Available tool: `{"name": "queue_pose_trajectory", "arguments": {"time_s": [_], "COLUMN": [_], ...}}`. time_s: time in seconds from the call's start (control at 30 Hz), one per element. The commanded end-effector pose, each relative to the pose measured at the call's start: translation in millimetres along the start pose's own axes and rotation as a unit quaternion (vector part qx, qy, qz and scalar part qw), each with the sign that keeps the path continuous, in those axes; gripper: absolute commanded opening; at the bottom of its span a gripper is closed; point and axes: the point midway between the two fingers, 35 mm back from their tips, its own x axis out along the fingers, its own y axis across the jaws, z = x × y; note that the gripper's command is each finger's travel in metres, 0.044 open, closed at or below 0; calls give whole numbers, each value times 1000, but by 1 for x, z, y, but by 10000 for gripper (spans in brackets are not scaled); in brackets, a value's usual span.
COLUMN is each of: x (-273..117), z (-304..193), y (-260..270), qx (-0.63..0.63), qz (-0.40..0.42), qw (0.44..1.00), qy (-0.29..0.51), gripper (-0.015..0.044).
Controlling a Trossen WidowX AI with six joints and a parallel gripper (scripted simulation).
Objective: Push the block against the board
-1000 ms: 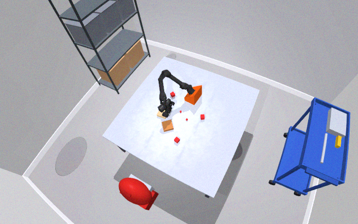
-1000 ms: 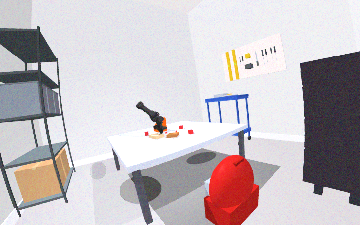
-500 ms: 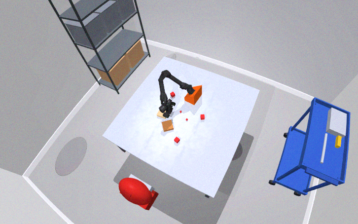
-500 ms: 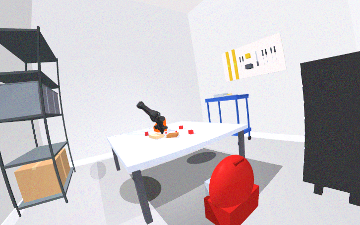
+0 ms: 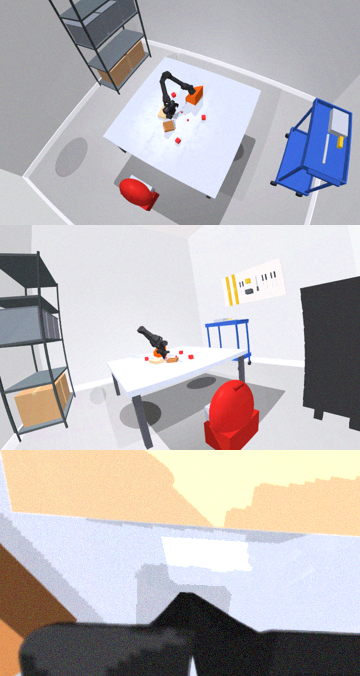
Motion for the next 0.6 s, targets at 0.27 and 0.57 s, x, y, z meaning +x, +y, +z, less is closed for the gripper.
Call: {"name": "queue_pose_trajectory", "arguments": {"time_s": [0.27, 0.57], "x": [-41, -52], "z": [-8, -2], "y": [1, -2], "qx": [-2, -27], "qz": [-5, -6], "qw": [1000, 1000], "qy": [0, 1], "gripper": [0, 0]}}
